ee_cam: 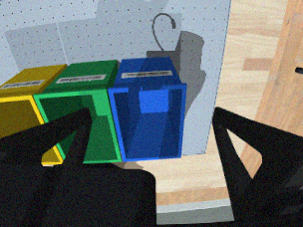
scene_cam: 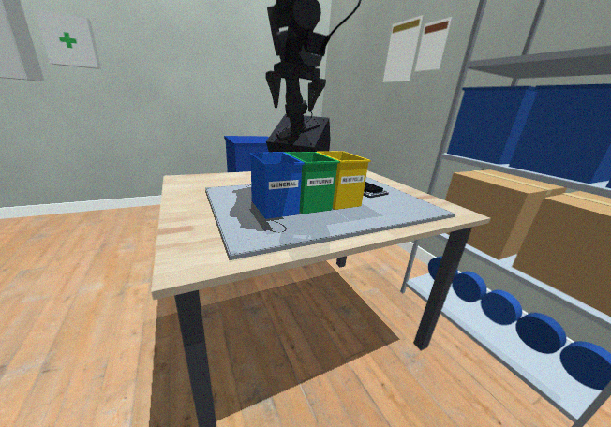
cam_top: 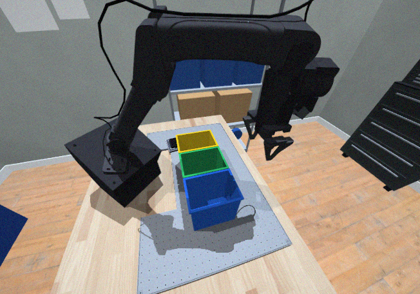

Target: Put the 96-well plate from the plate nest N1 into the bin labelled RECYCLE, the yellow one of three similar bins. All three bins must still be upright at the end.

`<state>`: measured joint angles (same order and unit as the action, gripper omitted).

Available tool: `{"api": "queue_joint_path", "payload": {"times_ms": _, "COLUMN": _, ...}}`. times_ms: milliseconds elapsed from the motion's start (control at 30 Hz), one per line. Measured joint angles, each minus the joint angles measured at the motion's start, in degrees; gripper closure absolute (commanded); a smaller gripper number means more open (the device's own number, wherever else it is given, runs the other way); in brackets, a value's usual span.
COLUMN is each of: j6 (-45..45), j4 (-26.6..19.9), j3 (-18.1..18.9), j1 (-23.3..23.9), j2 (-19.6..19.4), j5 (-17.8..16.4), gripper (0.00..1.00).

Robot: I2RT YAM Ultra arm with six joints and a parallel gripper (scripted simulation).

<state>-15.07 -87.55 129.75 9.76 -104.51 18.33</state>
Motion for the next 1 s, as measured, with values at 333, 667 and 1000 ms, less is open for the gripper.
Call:
{"api": "queue_joint_path", "payload": {"times_ms": 333, "j6": 0.0, "j4": 0.0, "j3": 0.0, "j1": 0.0, "j2": 0.0, "j5": 0.0, "gripper": 0.0}}
{"api": "queue_joint_path", "payload": {"times_ms": 667, "j6": 0.2, "j4": -0.1, "j3": 0.0, "j1": 0.0, "j2": -0.4, "j5": -0.3, "gripper": 0.0}}
{"api": "queue_joint_path", "payload": {"times_ms": 1000, "j6": 4.9, "j4": 1.8, "j3": -3.5, "j1": -6.1, "j2": -1.9, "j5": 0.1, "gripper": 0.0}}
